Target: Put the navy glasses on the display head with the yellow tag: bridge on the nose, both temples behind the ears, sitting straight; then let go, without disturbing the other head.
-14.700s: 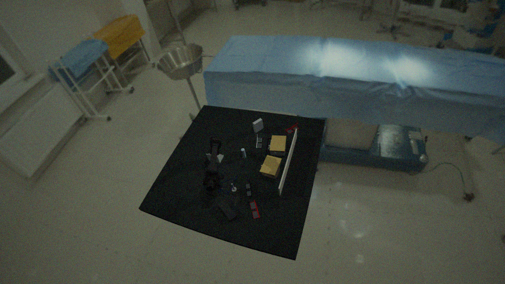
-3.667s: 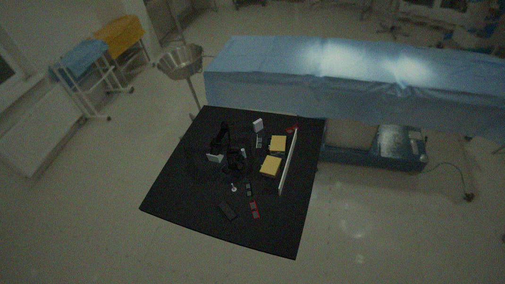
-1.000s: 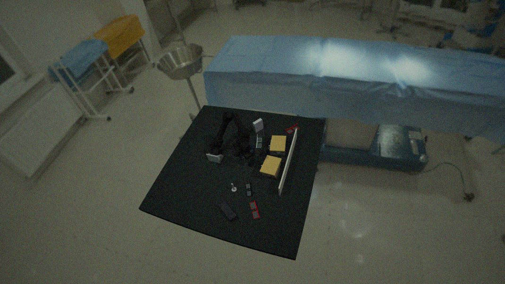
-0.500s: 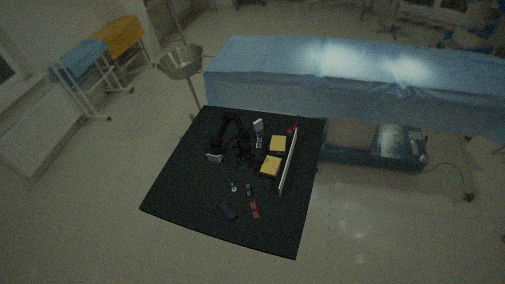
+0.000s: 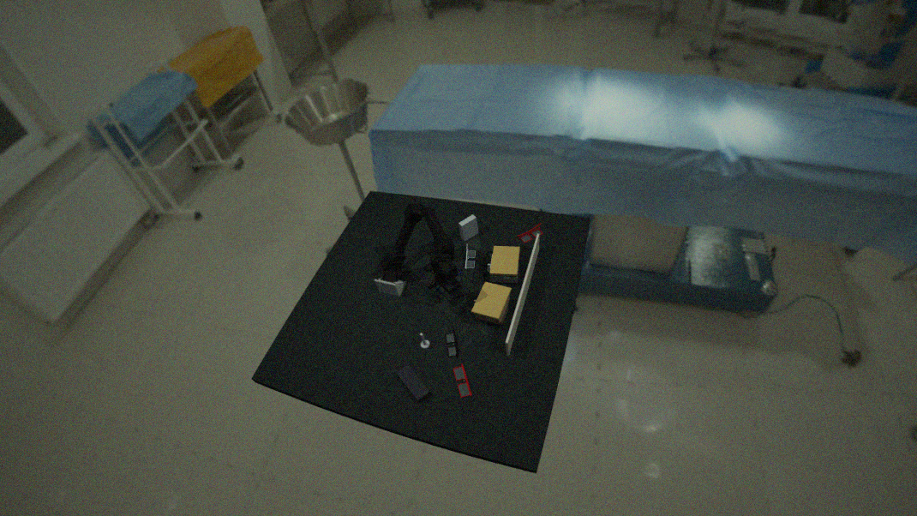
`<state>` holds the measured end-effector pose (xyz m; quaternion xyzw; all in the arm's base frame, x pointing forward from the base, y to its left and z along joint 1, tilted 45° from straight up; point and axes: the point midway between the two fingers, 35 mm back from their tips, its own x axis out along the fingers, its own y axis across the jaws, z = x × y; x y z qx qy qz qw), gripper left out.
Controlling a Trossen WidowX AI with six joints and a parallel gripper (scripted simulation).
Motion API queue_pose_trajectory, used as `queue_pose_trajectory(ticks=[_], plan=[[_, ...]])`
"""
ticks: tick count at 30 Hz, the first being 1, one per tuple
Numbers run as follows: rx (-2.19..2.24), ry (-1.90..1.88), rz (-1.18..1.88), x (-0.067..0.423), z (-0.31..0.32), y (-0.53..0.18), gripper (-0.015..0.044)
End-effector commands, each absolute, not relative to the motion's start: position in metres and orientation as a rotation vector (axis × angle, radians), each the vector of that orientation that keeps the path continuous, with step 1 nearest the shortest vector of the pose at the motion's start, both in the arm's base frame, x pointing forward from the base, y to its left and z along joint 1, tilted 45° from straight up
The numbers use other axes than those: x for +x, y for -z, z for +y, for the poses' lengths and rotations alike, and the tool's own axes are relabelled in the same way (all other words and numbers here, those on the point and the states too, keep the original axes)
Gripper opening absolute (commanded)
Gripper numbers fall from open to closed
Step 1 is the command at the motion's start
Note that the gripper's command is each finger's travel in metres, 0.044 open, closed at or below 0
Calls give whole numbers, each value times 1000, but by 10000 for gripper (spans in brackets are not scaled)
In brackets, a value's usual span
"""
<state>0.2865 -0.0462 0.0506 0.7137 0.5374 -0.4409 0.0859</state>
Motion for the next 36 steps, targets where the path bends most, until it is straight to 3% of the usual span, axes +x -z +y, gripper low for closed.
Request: queue_pose_trajectory(ticks=[1,36], plan=[[2136,1317,1600,287,-44,-49,0],[2138,1316,1601,287,-24,-29,0]])
